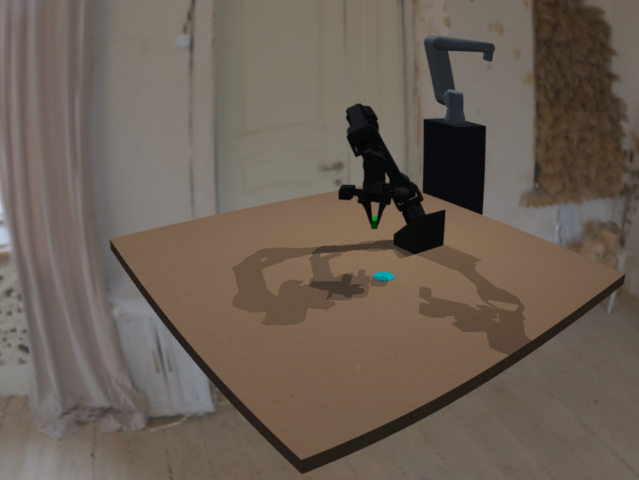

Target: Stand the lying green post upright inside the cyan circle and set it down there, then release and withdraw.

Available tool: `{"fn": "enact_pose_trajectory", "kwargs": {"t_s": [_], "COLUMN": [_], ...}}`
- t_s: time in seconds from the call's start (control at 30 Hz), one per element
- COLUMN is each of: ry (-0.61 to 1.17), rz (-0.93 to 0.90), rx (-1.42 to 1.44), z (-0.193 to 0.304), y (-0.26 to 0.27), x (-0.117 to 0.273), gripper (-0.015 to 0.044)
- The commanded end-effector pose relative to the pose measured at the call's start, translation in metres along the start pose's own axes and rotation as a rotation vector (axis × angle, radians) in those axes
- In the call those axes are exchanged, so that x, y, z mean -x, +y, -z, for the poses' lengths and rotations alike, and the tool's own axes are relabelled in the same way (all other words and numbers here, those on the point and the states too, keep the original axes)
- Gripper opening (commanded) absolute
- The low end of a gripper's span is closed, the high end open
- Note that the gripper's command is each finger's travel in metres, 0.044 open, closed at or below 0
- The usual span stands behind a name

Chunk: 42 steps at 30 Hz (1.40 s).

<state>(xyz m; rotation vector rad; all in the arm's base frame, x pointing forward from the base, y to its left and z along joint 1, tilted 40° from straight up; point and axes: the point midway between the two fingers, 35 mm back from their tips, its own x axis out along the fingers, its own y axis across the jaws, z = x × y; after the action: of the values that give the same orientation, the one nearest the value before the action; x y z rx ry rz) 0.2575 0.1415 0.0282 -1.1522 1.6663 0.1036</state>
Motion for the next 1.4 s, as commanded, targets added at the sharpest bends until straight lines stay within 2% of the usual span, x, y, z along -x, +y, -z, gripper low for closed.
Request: {"fn": "enact_pose_trajectory", "kwargs": {"t_s": [0.0, 0.3, 1.37], "ry": [-0.008, 0.000, -0.131], "rz": [-0.002, 0.009, -0.153], "rx": [0.100, 0.364, 0.339], "z": [-0.007, -0.017, -0.017], "y": [0.009, 0.033, 0.037], "x": [0.002, 0.002, -0.015], "gripper": [0.0023, 0.0023, 0.0023]}}
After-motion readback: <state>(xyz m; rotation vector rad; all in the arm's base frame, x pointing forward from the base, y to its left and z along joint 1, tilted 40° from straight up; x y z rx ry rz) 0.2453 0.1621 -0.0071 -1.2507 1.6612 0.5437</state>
